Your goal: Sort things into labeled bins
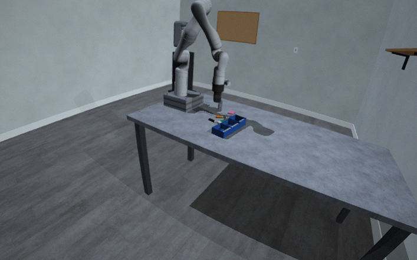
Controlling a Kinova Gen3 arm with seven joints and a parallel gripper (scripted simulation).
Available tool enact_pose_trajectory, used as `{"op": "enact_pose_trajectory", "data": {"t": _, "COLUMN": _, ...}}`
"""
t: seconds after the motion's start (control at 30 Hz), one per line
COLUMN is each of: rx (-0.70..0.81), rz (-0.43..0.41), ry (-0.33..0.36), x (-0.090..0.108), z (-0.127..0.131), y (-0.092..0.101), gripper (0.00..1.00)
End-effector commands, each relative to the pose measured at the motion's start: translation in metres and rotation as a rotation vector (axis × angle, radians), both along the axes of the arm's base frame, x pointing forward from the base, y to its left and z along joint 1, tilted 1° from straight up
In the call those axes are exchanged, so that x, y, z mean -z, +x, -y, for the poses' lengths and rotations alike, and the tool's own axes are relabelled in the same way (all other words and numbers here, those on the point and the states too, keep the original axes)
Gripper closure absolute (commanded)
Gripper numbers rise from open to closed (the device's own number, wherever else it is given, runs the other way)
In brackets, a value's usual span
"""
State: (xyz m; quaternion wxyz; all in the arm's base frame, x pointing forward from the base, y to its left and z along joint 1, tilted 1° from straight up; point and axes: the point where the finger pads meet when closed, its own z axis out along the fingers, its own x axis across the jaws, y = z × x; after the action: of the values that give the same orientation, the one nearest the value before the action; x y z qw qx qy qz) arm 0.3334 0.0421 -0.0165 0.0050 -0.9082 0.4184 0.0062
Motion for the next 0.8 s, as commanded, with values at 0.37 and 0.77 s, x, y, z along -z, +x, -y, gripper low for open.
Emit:
{"op": "enact_pose_trajectory", "data": {"t": 0.37, "rx": -0.007, "rz": -0.008, "ry": 0.007, "x": 0.046, "z": -0.011, "y": -0.007, "gripper": 0.4}}
{"op": "enact_pose_trajectory", "data": {"t": 0.77, "rx": -0.016, "rz": -0.002, "ry": 0.004, "x": 0.045, "z": -0.008, "y": -0.003, "gripper": 0.4}}
